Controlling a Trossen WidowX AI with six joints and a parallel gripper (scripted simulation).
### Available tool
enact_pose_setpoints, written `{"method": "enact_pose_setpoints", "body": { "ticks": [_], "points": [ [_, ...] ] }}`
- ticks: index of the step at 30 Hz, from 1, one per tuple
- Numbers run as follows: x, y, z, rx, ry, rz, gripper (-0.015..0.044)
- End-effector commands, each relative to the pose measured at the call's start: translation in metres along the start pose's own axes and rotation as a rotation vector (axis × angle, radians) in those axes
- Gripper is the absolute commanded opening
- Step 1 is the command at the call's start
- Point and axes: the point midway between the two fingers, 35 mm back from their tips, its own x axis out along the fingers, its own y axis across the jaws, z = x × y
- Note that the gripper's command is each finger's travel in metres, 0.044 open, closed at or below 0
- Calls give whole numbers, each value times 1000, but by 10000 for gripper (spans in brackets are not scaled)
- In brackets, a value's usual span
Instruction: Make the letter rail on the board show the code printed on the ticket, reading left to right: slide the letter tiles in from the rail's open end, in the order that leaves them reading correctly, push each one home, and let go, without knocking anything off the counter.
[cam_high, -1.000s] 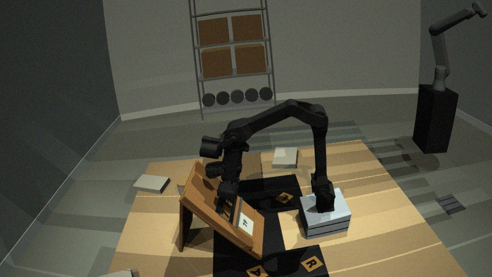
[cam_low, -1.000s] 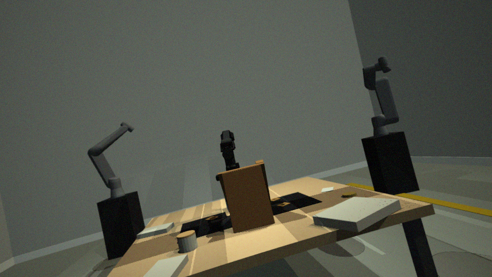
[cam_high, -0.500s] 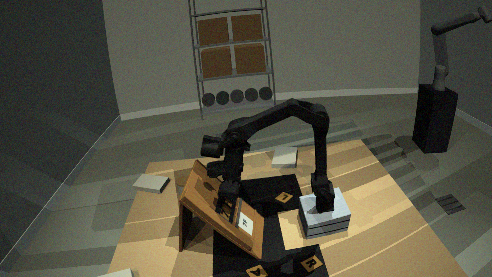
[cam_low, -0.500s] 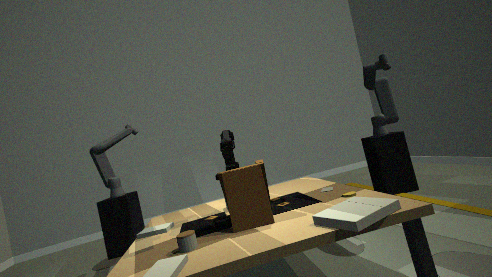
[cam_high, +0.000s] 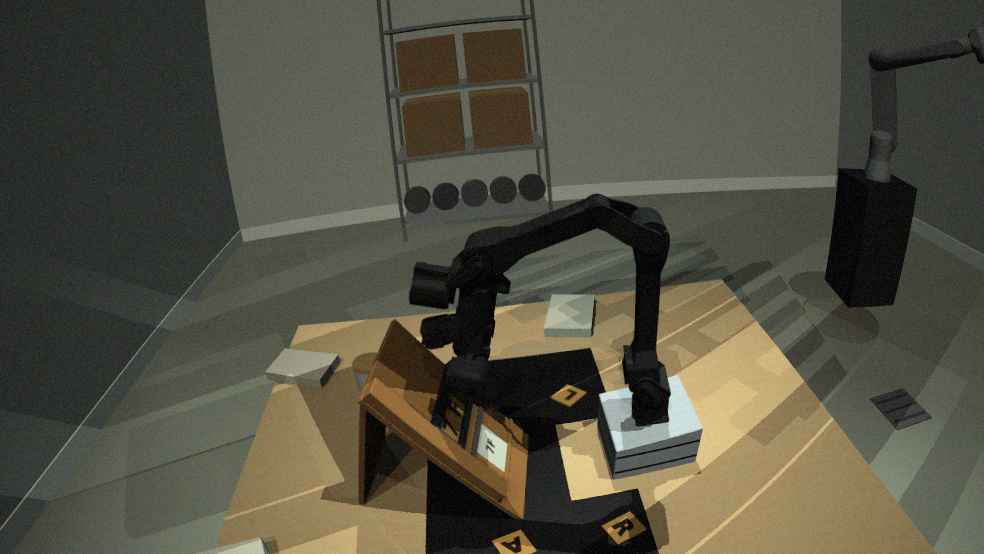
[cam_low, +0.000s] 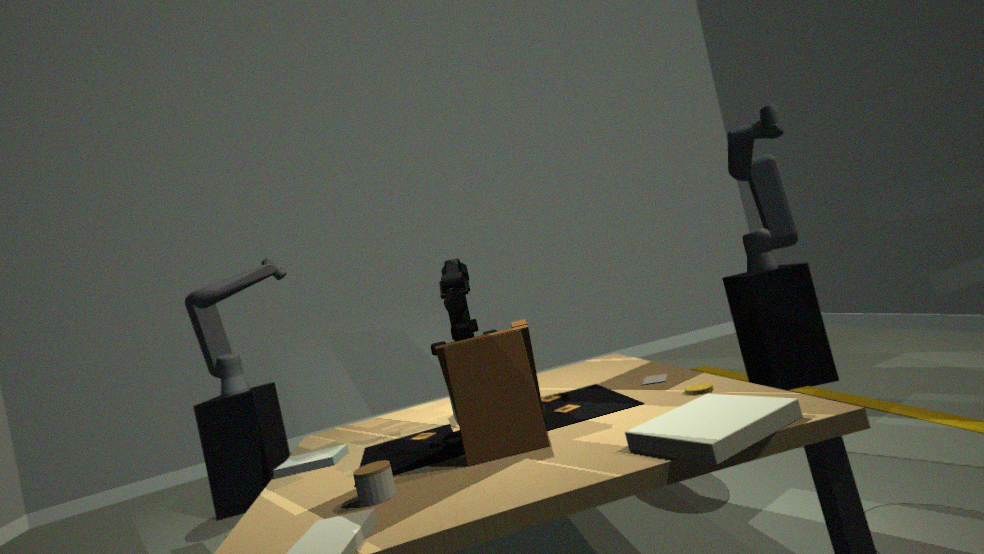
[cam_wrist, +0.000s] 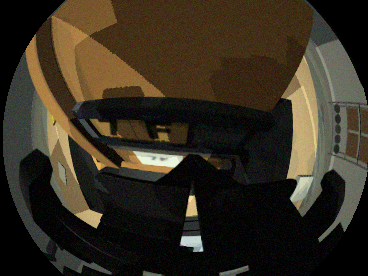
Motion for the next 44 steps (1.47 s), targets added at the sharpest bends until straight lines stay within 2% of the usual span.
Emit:
{"method": "enact_pose_setpoints", "body": {
  "ticks": [1,4,10,21,26,44],
  "points": [
    [-4,1,-2,-4,-5,5,0],
    [-4,1,-2,-4,-5,5,0],
    [-23,15,-13,17,-90,-24,157],
    [-99,48,-59,-20,-514,-40,440],
    [-121,49,-79,1,-681,9,440],
    [-121,49,-80,2,-687,11,440]
  ]
}}
